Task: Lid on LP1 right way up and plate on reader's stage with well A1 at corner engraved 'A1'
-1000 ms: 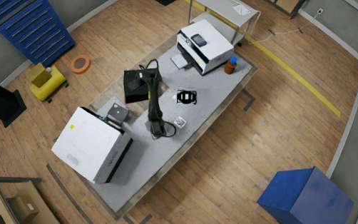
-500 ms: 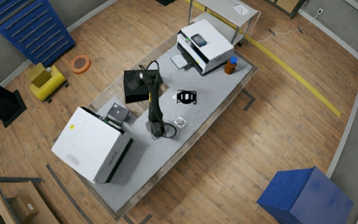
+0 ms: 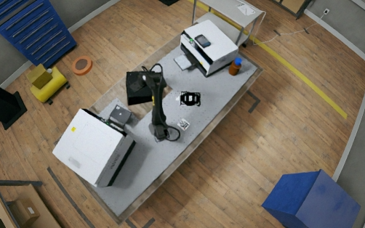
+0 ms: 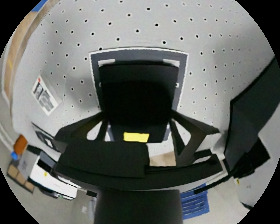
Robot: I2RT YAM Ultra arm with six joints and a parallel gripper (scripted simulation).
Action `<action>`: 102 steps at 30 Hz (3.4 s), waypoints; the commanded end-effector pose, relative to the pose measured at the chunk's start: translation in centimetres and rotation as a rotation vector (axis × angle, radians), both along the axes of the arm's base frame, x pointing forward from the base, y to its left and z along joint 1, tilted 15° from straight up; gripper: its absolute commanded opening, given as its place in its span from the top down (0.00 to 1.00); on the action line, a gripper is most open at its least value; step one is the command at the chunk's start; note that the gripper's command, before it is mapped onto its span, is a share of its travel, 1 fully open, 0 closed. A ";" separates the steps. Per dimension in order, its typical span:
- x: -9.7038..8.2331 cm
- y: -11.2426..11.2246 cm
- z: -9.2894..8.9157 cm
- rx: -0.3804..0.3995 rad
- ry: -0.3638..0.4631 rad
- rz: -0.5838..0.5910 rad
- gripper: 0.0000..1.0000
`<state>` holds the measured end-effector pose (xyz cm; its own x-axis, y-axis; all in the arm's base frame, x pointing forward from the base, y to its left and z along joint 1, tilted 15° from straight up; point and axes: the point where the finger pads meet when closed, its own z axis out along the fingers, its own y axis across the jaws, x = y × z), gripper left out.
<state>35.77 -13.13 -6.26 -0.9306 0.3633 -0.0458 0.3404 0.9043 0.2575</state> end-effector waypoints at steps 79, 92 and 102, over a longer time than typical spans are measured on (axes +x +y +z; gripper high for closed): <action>0.4 -0.2 -0.3 -0.012 -0.021 -0.008 0.15; 0.3 -0.1 -0.3 -0.012 -0.022 -0.007 0.15; 0.3 -0.1 -0.4 -0.012 -0.022 -0.007 0.15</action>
<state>35.89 -13.07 -6.90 -0.9282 0.3672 -0.0595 0.3414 0.9043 0.2562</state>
